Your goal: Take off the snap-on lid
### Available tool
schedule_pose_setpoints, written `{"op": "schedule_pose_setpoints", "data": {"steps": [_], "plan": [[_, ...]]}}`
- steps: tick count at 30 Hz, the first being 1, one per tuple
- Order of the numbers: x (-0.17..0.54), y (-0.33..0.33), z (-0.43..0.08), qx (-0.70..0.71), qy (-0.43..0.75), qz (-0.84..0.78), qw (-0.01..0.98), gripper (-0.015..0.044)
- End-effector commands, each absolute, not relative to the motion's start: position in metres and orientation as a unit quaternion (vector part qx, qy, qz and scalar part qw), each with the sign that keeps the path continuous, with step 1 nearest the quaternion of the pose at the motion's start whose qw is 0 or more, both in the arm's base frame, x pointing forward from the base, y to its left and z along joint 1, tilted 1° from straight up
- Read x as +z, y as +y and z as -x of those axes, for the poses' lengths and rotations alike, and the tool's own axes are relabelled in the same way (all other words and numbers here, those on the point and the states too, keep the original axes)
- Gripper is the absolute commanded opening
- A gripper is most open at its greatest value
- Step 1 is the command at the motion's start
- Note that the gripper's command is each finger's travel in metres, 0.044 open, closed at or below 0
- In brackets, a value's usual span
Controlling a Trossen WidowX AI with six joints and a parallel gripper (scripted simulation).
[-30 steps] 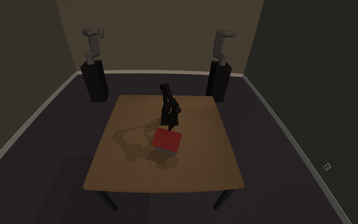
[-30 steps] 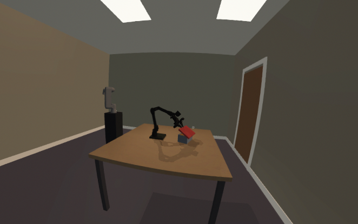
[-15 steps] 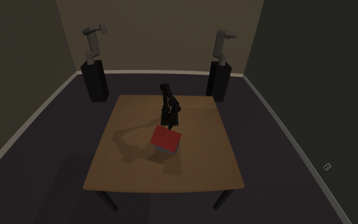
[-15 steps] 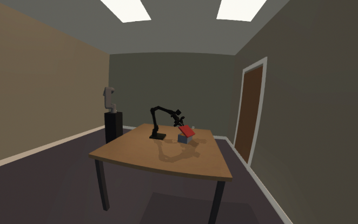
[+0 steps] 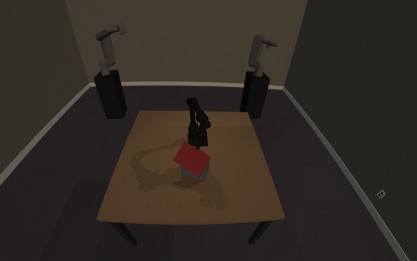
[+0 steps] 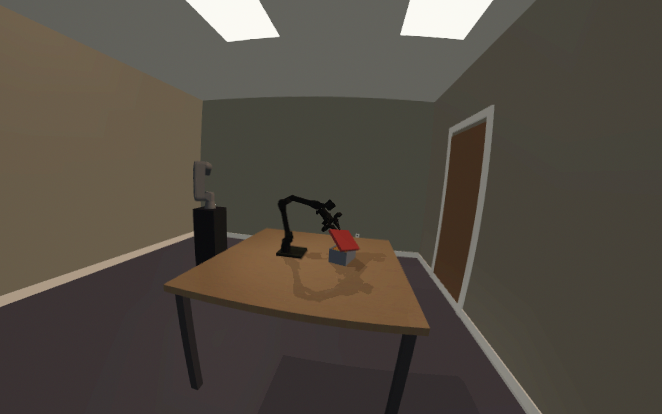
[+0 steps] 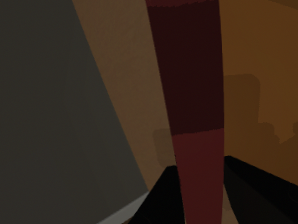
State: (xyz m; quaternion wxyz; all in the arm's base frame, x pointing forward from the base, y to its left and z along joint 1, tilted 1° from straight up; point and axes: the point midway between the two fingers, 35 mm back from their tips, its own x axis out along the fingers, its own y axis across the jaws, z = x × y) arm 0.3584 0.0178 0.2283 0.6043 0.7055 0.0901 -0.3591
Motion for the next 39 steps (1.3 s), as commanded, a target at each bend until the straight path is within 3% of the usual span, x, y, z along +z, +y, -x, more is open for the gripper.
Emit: {"op": "schedule_pose_setpoints", "data": {"steps": [1,39], "plan": [[0.236,0.018,-0.359,-0.358,0.088,-0.705,0.606,0.0000],[0.253,-0.013,-0.342,-0.358,0.088,-0.704,0.607,0.0000]]}}
